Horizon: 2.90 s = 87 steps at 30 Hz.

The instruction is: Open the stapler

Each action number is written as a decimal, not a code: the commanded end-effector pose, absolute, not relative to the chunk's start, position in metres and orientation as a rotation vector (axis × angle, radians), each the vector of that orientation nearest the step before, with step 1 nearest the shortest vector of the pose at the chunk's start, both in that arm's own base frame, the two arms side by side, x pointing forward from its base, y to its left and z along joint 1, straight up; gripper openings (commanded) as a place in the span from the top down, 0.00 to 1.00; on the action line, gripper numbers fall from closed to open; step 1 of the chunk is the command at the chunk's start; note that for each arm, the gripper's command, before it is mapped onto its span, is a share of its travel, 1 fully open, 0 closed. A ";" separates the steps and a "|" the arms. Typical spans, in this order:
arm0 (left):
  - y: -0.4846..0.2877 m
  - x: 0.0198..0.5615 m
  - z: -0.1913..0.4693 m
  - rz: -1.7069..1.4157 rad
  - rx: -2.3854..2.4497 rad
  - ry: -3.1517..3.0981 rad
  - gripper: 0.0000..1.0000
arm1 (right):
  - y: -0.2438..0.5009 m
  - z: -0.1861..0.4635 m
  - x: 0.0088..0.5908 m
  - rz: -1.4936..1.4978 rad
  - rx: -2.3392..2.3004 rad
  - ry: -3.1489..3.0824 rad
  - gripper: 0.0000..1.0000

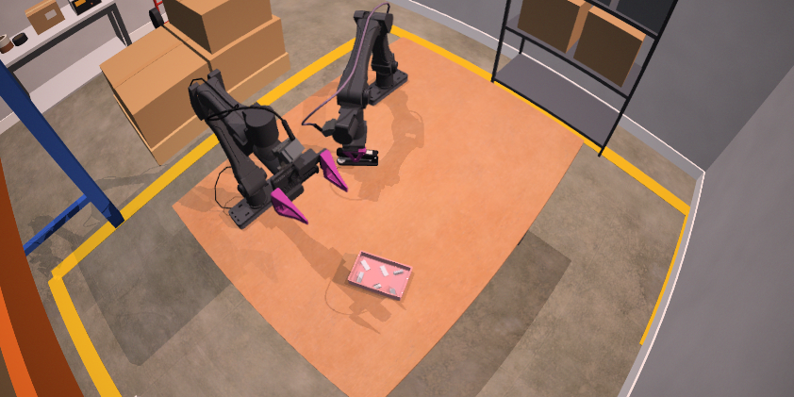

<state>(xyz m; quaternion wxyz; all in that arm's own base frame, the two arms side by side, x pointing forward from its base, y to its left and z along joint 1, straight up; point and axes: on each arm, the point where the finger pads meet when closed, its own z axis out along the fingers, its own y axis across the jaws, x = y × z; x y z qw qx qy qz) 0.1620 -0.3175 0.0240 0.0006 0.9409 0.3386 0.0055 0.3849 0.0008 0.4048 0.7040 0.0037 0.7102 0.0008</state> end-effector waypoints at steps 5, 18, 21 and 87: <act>-0.323 0.160 0.039 0.002 2.897 1.052 0.41 | 0.001 0.413 0.380 0.000 0.000 1.555 0.00; -0.326 0.156 0.069 0.003 2.889 1.036 0.18 | 0.001 0.413 0.380 0.000 0.000 1.555 0.00; -0.326 0.155 0.074 0.004 2.889 1.036 0.07 | 0.001 0.413 0.380 0.000 0.000 1.555 0.00; -0.299 0.150 0.100 -0.392 1.239 2.365 0.00 | 0.001 0.413 0.380 0.000 0.000 1.555 0.00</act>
